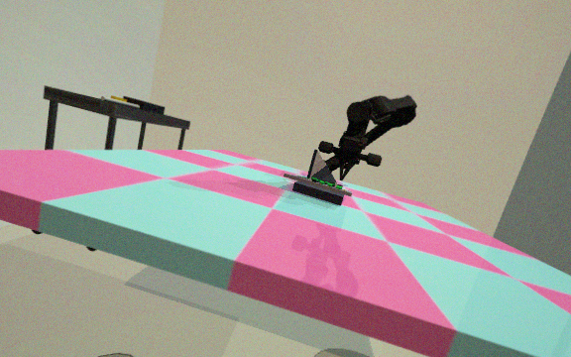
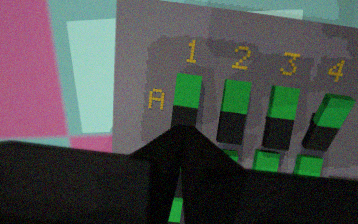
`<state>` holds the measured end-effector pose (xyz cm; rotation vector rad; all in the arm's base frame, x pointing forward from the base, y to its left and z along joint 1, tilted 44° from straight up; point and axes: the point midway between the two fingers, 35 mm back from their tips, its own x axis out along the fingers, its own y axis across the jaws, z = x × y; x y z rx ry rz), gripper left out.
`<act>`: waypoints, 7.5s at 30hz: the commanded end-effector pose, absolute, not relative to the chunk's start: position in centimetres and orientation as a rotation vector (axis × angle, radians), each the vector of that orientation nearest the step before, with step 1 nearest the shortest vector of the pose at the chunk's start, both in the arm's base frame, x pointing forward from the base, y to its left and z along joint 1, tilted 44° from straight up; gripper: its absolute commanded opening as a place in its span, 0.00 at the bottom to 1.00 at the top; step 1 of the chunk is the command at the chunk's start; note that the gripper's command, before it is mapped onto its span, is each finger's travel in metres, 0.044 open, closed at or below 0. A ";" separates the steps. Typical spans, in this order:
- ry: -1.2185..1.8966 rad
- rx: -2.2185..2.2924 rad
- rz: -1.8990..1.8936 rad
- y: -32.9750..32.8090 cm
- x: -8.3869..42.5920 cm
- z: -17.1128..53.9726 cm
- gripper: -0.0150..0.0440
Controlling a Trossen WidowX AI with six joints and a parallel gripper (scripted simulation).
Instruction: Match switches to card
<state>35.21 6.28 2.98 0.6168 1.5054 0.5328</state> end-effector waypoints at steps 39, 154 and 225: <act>1.512 0.625 0.535 7.2 35.0 2.0 0.25; 1.512 0.623 0.533 3.2 34.7 -1.5 0.25; 1.539 0.617 0.540 0.4 34.0 4.0 0.25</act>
